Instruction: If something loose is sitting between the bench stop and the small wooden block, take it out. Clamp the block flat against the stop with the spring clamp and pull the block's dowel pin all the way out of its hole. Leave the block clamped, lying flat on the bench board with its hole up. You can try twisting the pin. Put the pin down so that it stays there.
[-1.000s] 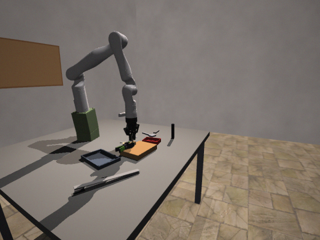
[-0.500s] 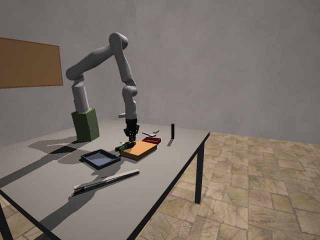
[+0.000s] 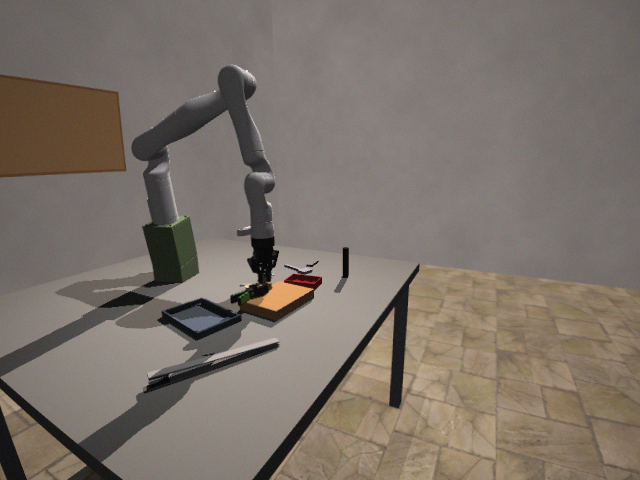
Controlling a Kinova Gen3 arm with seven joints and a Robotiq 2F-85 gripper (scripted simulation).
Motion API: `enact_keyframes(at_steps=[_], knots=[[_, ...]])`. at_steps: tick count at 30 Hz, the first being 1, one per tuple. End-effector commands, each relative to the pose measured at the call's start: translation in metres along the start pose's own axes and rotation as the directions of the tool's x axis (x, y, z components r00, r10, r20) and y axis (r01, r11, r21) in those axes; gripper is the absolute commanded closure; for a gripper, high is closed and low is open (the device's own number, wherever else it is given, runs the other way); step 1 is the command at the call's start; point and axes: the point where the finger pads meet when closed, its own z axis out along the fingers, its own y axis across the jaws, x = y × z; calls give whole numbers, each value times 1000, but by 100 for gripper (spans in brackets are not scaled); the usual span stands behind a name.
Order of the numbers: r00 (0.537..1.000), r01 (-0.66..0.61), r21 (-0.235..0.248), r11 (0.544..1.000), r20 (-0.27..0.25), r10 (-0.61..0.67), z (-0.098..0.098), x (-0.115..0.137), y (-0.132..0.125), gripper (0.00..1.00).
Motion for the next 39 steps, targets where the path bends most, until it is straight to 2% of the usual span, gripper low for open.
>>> enact_keyframes(at_steps=[1,25,26,31,32,39], knots=[[1000,0,0,1000,2,0,-1,-1,0,66],[1000,0,0,1000,2,0,-1,-1,0,66],[1000,0,0,1000,2,0,-1,-1,0,72],[1000,0,0,1000,2,0,-1,-1,0,72],[1000,0,0,1000,2,0,-1,-1,0,78],[1000,0,0,1000,2,0,-1,-1,0,78]])
